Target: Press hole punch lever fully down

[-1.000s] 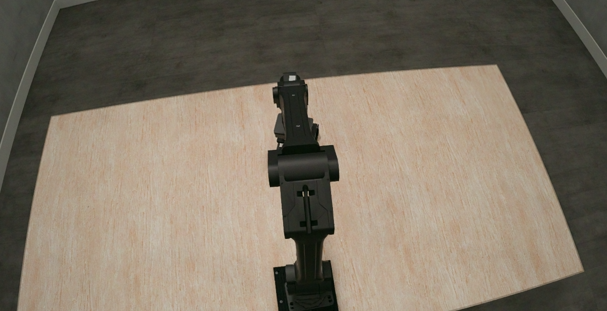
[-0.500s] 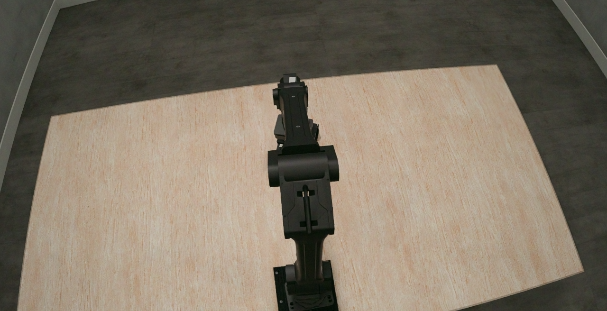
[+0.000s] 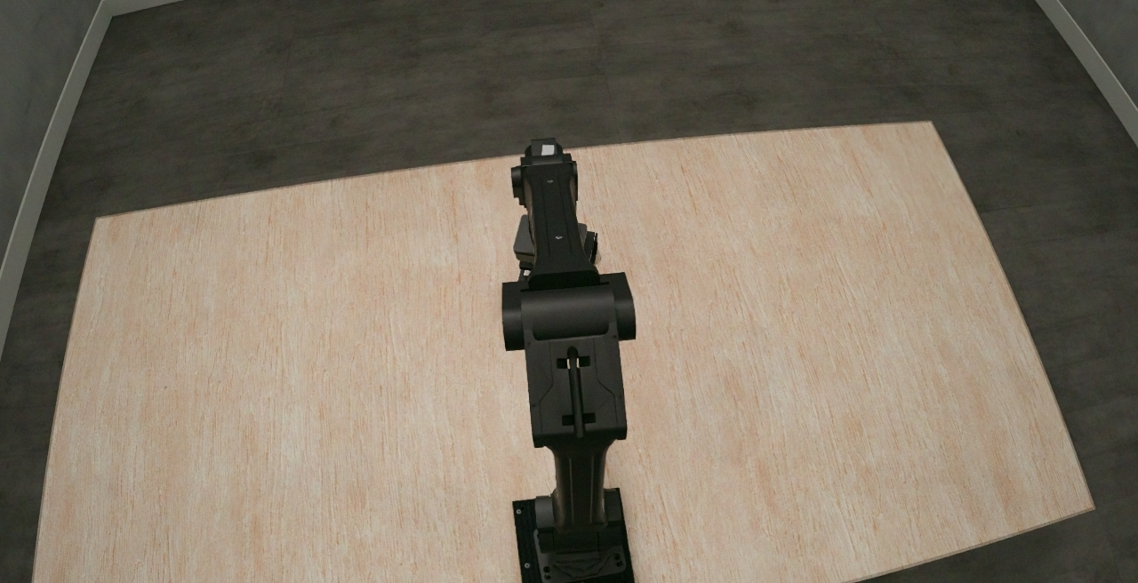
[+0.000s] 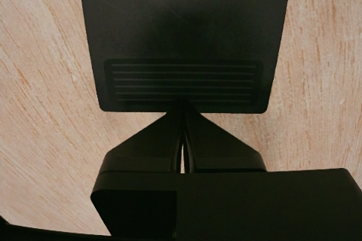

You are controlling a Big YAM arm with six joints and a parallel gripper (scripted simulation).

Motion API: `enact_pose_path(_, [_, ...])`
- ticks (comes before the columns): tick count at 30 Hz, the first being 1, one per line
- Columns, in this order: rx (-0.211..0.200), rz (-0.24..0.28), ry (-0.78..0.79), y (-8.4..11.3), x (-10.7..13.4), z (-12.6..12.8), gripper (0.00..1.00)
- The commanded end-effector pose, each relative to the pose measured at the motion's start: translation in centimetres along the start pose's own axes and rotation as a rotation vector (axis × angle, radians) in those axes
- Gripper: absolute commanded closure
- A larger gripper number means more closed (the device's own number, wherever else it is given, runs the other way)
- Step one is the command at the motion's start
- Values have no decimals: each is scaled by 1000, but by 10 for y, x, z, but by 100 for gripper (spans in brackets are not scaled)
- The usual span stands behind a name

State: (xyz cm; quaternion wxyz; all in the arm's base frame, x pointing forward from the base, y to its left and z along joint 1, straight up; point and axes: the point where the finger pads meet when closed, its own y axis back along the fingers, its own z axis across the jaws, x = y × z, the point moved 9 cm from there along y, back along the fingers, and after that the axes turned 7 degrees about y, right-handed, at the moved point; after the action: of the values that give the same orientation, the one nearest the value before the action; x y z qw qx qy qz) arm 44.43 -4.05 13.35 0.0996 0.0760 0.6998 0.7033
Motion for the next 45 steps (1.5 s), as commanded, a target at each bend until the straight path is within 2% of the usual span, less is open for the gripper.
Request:
enact_pose_path(1, [8,29,-8,-40,-3,2,100])
enact_pose_path(25, [8,29,-8,-40,-3,2,100])
enact_pose_path(45, [8,29,-8,-50,-2,1,100])
